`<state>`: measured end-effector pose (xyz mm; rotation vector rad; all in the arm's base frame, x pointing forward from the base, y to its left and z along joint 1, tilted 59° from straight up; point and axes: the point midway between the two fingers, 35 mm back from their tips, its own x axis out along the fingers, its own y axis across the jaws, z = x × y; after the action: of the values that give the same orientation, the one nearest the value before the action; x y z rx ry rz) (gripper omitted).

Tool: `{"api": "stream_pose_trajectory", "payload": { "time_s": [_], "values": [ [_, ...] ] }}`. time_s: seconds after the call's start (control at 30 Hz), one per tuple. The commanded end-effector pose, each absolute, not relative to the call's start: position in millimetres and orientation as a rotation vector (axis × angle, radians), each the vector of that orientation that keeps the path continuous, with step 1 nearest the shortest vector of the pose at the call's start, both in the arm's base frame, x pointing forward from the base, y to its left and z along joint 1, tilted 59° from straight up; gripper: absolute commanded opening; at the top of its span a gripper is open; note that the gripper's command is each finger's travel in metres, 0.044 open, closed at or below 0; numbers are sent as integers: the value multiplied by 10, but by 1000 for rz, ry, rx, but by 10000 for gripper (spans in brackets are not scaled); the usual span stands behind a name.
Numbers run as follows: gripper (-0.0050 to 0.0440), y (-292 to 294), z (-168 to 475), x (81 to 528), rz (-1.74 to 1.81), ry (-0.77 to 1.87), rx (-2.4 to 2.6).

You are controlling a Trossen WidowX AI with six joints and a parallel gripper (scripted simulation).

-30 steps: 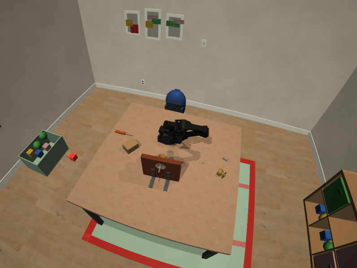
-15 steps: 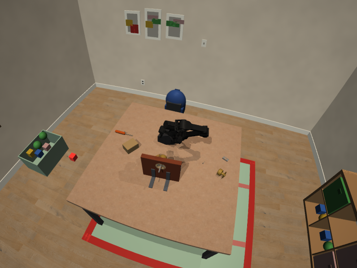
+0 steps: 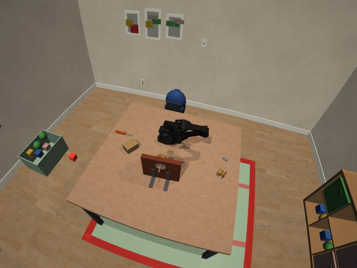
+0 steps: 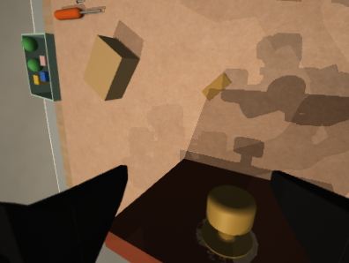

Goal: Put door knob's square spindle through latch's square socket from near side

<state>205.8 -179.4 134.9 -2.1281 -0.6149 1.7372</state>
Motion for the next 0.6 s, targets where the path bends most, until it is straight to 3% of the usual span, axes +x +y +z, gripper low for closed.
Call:
{"api": "stream_pose_trajectory", "payload": {
  "time_s": [0.0,0.57],
  "values": [
    [440,-1794,1349,2058,1737,-615,-2128],
    [440,-1794,1349,2058,1737,-615,-2128]
  ]
}}
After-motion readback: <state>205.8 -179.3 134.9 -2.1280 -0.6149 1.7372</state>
